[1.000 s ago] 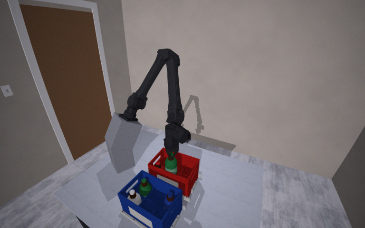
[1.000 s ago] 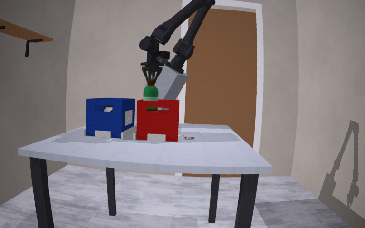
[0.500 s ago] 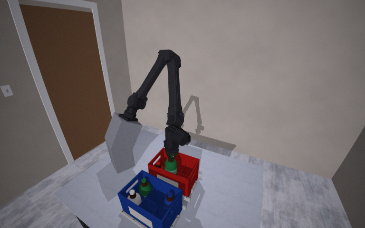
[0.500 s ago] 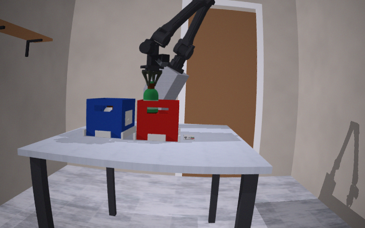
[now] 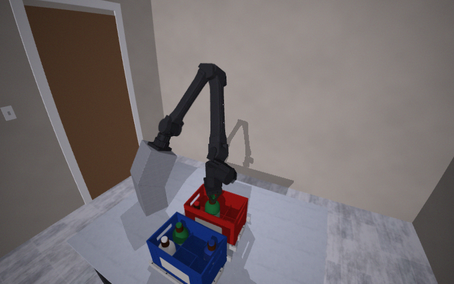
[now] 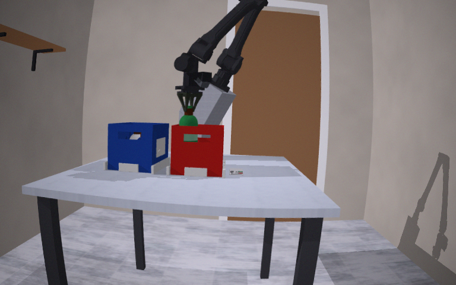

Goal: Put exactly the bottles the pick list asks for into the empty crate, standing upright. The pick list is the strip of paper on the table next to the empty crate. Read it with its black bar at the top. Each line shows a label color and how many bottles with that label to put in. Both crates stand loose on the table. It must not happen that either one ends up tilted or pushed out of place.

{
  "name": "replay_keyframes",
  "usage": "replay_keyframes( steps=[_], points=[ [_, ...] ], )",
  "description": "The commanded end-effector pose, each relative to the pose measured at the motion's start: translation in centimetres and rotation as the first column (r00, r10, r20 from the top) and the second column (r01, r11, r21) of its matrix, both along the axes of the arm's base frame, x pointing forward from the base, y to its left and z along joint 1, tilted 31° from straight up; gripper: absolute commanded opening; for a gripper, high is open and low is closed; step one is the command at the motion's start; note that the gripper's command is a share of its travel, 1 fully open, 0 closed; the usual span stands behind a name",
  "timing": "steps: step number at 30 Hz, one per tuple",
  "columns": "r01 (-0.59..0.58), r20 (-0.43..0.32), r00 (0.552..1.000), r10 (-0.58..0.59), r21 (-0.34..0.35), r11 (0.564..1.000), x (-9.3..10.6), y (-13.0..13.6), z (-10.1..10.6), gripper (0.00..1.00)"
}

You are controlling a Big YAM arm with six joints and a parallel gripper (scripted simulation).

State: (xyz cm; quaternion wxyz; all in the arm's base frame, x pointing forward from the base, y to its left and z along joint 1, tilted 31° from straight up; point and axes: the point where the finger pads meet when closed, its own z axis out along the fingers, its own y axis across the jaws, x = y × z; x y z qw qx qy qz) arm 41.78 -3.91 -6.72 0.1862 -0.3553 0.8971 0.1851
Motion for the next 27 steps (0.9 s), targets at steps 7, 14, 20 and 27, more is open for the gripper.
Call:
replay_keyframes(
  steps=[7,14,20,27],
  points=[
    [0.010,0.022,1.000,-0.010,-0.006,1.000,1.6,0.2,-0.3,0.00],
    [0.007,0.022,1.000,-0.007,-0.004,1.000,1.7,0.7,-0.9,0.00],
    [0.013,0.025,1.000,-0.013,-0.006,1.000,1.8,0.6,-1.1,0.00],
    [0.017,0.031,0.999,-0.017,-0.008,1.000,2.0,0.8,-1.5,0.00]
  ],
)
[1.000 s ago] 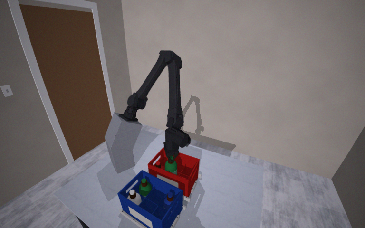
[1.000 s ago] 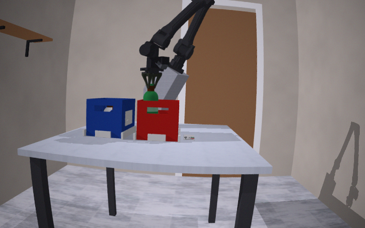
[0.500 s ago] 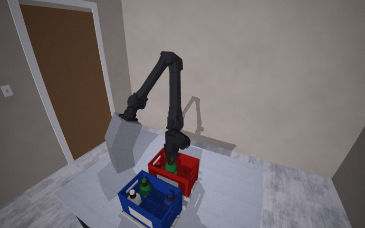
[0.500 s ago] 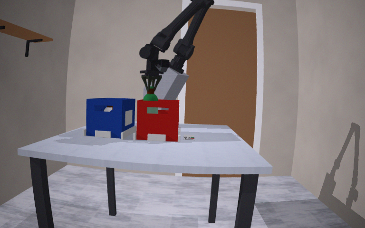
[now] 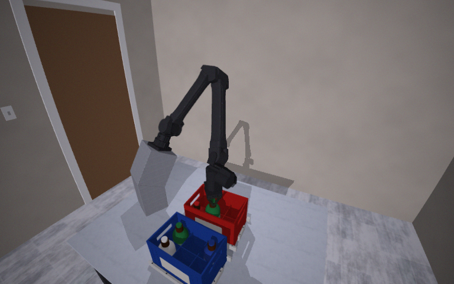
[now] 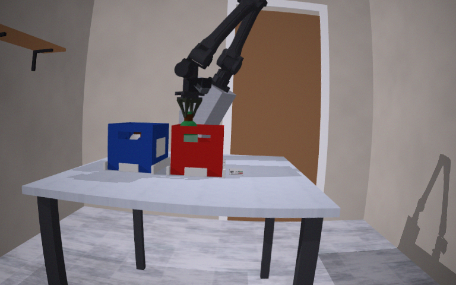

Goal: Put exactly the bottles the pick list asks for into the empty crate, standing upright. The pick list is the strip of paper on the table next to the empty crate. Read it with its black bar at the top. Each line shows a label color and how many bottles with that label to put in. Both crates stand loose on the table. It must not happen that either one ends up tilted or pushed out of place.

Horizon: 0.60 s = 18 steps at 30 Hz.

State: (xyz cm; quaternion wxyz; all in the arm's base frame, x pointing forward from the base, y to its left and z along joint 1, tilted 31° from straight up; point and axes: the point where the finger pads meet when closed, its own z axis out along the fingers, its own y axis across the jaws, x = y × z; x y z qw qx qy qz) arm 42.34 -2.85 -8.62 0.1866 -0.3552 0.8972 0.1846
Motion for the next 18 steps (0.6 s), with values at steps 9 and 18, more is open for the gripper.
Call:
replay_keyframes(
  steps=[9,18],
  points=[
    [0.016,0.051,0.999,-0.015,-0.013,1.000,2.4,-0.1,0.6,0.00],
    [0.016,0.046,0.999,-0.016,-0.012,1.000,2.5,0.3,-0.4,0.00]
  ],
)
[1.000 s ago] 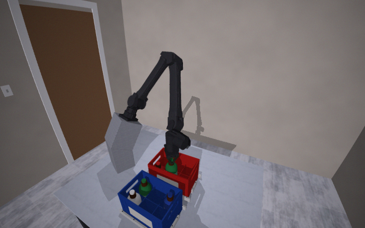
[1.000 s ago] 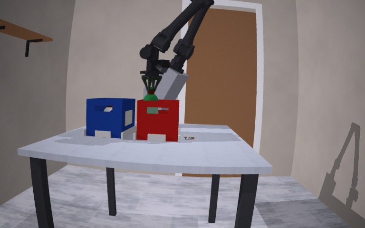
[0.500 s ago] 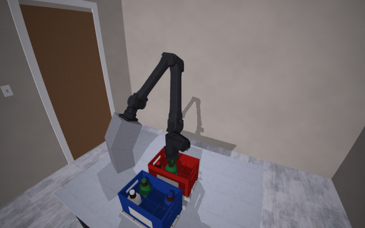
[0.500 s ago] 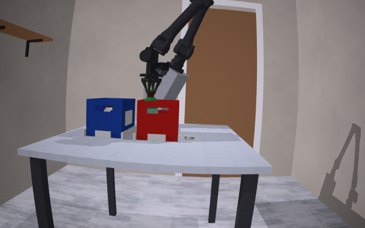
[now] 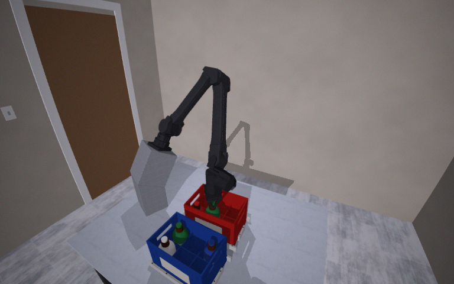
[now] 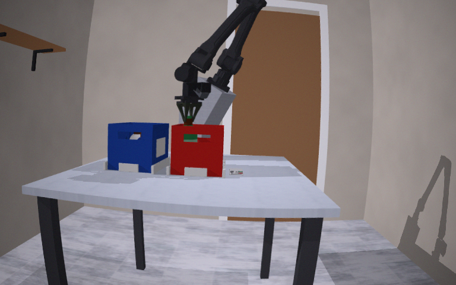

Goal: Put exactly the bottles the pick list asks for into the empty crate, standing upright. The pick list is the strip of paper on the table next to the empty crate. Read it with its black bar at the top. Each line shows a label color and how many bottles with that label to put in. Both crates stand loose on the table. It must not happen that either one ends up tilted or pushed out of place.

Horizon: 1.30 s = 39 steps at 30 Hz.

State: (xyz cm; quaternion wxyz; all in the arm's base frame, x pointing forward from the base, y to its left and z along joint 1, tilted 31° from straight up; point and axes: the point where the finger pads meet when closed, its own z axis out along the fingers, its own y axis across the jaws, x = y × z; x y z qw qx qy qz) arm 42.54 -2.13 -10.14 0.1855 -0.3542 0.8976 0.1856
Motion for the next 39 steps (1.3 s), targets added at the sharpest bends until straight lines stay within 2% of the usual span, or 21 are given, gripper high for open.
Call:
replay_keyframes(
  steps=[1,3,6,9,14,19,22,23,39],
  points=[
    [0.008,0.048,0.999,-0.007,-0.012,1.000,2.3,-0.1,0.9,0.00],
    [0.005,0.030,1.000,-0.005,-0.006,1.000,2.0,0.3,0.0,0.00],
    [0.018,0.046,0.999,-0.017,-0.011,1.000,2.3,-0.3,0.6,0.00],
    [0.010,0.029,1.000,-0.010,-0.007,1.000,2.0,0.2,-0.4,0.00],
    [0.008,0.042,0.999,-0.008,-0.010,1.000,2.4,0.5,-0.2,0.00],
    [0.005,0.028,1.000,-0.005,-0.007,1.000,2.3,0.9,-1.3,0.00],
    [0.005,0.041,0.999,-0.005,-0.010,1.000,2.6,0.9,-0.7,0.00],
    [0.028,0.061,0.998,-0.027,-0.012,1.000,3.1,-0.2,0.3,0.00],
    [0.038,0.048,0.998,-0.038,-0.010,0.999,2.9,-0.8,0.3,0.00]
  ],
)
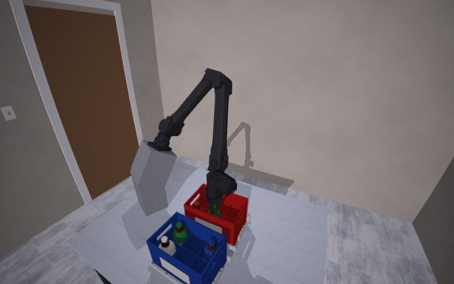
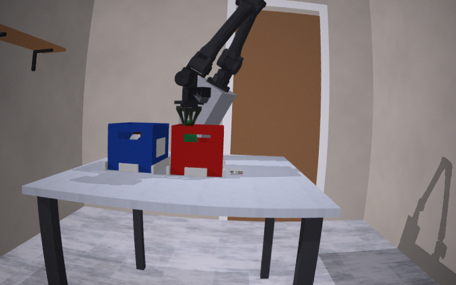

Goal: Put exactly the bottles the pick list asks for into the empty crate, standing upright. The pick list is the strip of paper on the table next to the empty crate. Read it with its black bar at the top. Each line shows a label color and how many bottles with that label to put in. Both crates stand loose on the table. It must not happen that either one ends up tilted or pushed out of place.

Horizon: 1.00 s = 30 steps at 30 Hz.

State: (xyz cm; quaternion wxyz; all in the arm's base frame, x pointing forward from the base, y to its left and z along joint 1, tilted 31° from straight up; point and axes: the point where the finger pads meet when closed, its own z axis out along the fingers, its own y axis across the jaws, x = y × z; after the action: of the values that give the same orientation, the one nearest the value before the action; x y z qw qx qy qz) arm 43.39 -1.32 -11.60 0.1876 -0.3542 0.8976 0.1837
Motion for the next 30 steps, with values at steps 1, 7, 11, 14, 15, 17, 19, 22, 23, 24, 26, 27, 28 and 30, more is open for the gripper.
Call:
replay_keyframes(
  steps=[1,7,11,14,15,17,19,22,23,24,26,27,28,30],
  points=[
    [0.037,0.044,0.998,-0.036,-0.009,0.999,2.0,-1.6,1.7,0.00],
    [0.037,0.045,0.998,-0.036,-0.009,0.999,1.8,-1.6,1.6,0.00],
    [0.035,0.042,0.999,-0.034,-0.009,0.999,1.3,-1.5,1.4,0.00],
    [0.033,0.039,0.999,-0.033,-0.008,0.999,1.0,-1.4,1.2,0.00],
    [0.033,0.039,0.999,-0.032,-0.008,0.999,0.9,-1.4,1.2,0.00],
    [0.033,0.039,0.999,-0.032,-0.008,0.999,0.9,-1.4,1.2,0.00],
    [0.034,0.049,0.998,-0.034,-0.010,0.999,1.6,-1.5,1.5,0.00],
    [0.037,0.036,0.999,-0.036,-0.007,0.999,1.4,-1.4,0.7,0.00],
    [0.034,0.030,0.999,-0.034,-0.006,0.999,1.3,-1.2,0.3,0.00],
    [0.030,0.023,0.999,-0.030,-0.004,1.000,1.2,-1.0,0.0,0.00],
    [0.024,0.020,1.000,-0.024,-0.004,1.000,1.2,-0.7,-0.3,0.00],
    [0.021,0.026,0.999,-0.021,-0.005,1.000,1.4,-0.5,0.0,0.00],
    [0.017,0.035,0.999,-0.017,-0.007,1.000,1.6,-0.4,0.3,0.00],
    [0.011,0.041,0.999,-0.011,-0.008,1.000,1.8,-0.1,0.4,0.00]
  ],
)
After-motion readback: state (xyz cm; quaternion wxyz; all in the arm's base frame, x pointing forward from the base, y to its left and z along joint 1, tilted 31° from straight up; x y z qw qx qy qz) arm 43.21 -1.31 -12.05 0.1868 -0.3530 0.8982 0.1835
